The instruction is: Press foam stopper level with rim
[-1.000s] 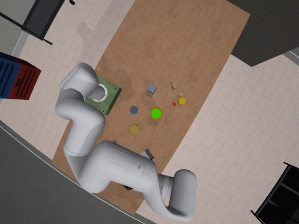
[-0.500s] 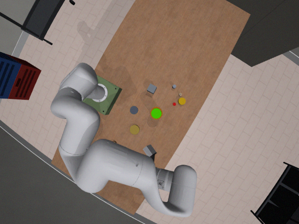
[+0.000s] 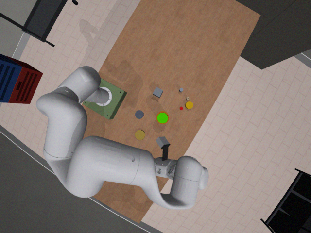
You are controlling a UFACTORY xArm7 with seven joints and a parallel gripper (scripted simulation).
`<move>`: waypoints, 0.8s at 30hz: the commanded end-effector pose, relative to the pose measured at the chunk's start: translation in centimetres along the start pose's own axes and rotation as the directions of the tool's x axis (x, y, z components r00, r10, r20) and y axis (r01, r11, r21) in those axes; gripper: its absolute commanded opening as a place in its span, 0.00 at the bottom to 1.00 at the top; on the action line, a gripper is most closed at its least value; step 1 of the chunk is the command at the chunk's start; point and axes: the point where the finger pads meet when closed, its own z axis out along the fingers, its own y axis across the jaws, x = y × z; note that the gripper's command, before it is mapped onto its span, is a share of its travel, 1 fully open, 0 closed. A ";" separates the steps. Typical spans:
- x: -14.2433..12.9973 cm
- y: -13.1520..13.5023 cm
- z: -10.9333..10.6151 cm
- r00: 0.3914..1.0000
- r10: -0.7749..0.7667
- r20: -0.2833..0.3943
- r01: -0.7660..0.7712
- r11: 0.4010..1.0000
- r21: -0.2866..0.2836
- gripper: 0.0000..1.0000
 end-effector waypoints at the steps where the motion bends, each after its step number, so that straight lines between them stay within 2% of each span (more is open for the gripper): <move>1: 1.5 1.8 -0.2 1.000 0.004 0.022 -0.002 0.995 -0.105 0.00; 2: 3.2 3.2 -0.4 1.000 0.011 0.016 -0.008 0.985 -0.171 0.00; 6: 3.2 3.2 -0.4 1.000 0.011 0.016 -0.008 0.985 -0.171 0.00; 7: 4.9 4.5 -0.6 1.000 0.021 0.004 -0.019 0.971 -0.238 0.00; 9: 4.9 4.5 -0.6 1.000 0.021 0.004 -0.019 0.971 -0.238 0.00; 10: 6.7 5.8 -0.8 0.999 0.033 -0.013 -0.035 0.953 -0.301 0.00; 12: 6.7 5.8 -0.8 0.999 0.033 -0.013 -0.035 0.953 -0.301 0.00; 13: 8.5 6.9 -1.0 0.998 0.048 -0.035 -0.058 0.931 -0.362 0.00; 16: 8.5 6.9 -1.0 0.998 0.048 -0.035 -0.058 0.931 -0.362 0.00; 17: 10.2 7.9 -1.1 0.996 0.065 -0.063 -0.085 0.905 -0.417 0.00; 19: 10.2 7.9 -1.1 0.996 0.065 -0.063 -0.085 0.905 -0.417 0.00; 20: 11.9 8.8 -1.3 0.992 0.083 -0.094 -0.117 0.877 -0.467 0.00; 23: 11.9 8.8 -1.3 0.992 0.083 -0.094 -0.117 0.877 -0.467 0.00; 24: 13.4 9.5 -1.3 0.987 0.102 -0.128 -0.154 0.846 -0.510 0.00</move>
